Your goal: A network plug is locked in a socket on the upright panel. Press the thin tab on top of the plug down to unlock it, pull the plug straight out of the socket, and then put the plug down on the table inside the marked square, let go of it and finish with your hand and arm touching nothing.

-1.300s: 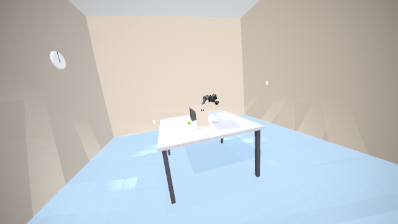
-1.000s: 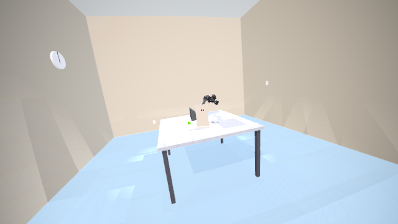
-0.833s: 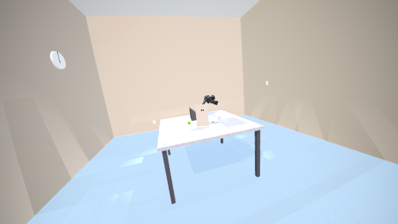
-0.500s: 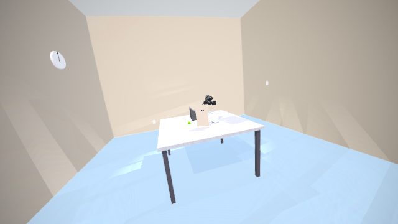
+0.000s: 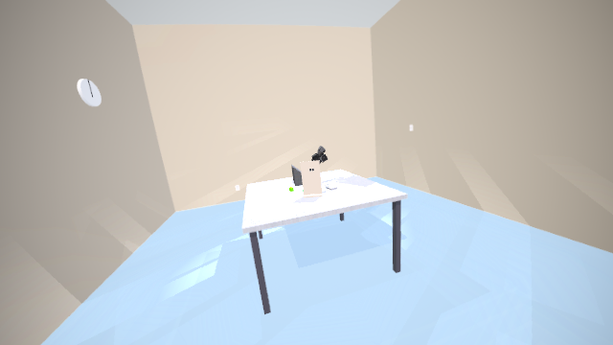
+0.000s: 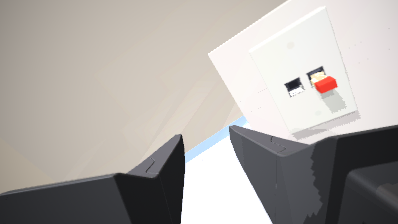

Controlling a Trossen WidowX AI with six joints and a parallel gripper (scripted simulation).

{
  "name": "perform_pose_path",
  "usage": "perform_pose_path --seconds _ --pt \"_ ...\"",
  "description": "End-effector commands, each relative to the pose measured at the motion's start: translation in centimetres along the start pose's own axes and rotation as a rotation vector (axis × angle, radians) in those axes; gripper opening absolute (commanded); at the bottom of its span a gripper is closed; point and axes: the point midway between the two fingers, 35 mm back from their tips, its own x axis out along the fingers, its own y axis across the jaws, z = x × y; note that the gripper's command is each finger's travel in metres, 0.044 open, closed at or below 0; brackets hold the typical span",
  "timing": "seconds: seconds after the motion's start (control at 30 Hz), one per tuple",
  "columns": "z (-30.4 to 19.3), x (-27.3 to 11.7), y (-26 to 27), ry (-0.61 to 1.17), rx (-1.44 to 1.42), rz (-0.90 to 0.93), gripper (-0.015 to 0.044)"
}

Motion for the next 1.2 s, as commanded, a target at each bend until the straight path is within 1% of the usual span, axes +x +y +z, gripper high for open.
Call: perform_pose_path --seconds 0.0,0.5,0.93,1.0,1.17 --pt "-0.1 -0.5 -1.7 0.001 0.151 -0.009 0.0156" --pt "-0.1 -2.9 -6.2 -0.018 0.673 -0.029 0.0156" --pt "-0.5 -5.8 -8.9 -0.044 1.128 -0.039 0.0156" --pt "-0.5 -6.1 -9.1 -0.047 1.175 -0.04 0.0156" --pt "-0.5 -6.2 -9.1 -0.048 1.181 -0.04 0.0156"
